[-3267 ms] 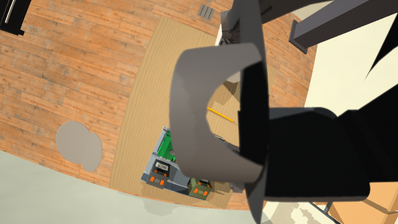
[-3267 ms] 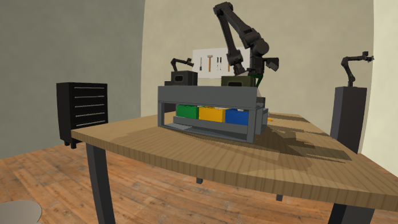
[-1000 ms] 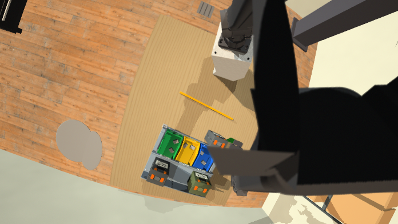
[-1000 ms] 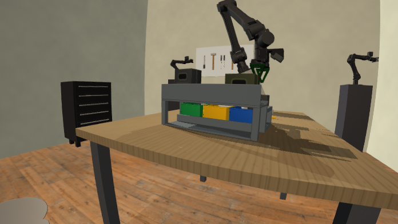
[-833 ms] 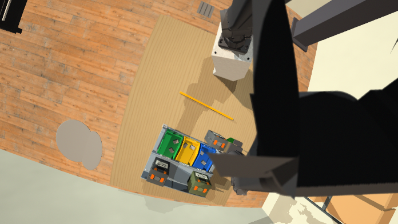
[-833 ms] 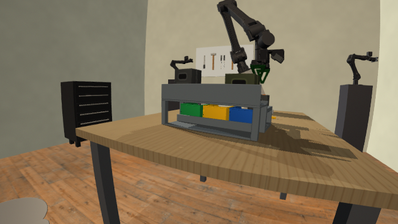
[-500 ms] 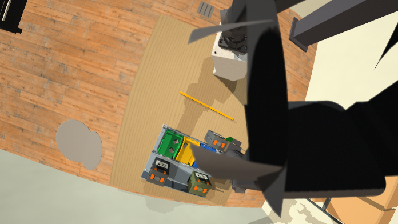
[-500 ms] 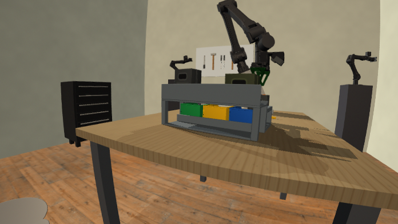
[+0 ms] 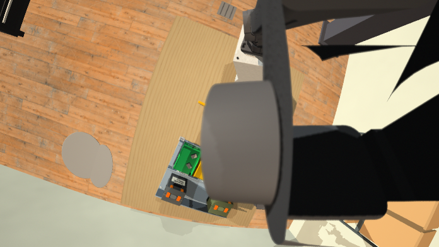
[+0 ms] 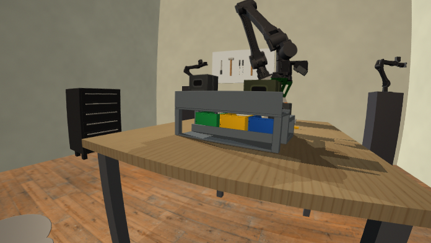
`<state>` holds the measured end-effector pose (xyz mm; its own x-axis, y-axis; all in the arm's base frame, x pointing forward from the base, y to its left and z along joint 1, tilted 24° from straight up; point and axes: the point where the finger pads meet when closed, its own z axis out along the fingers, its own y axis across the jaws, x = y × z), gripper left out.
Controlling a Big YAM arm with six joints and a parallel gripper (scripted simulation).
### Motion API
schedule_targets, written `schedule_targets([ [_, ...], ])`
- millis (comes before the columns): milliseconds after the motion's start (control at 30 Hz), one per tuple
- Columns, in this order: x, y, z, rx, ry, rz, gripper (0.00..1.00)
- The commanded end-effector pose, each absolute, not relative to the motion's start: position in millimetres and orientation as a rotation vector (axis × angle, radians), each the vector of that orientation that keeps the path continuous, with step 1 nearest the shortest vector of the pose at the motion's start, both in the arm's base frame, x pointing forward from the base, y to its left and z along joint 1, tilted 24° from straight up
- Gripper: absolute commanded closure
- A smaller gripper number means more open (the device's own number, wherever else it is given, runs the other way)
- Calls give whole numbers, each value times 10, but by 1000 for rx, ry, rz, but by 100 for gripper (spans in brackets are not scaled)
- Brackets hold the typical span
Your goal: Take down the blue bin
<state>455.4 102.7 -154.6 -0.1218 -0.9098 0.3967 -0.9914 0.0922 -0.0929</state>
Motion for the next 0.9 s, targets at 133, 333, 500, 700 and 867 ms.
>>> schedule_targets([
  [133,4532,882,-1690,1893,-2120,488,0],
  [333,4531,871,-1713,1892,-2118,487,0],
  [500,4528,868,-1717,1892,-2117,486,0],
  [700,4528,867,-1718,1892,-2117,486,0],
  [867,4528,867,-1718,1892,-2117,486,0],
])
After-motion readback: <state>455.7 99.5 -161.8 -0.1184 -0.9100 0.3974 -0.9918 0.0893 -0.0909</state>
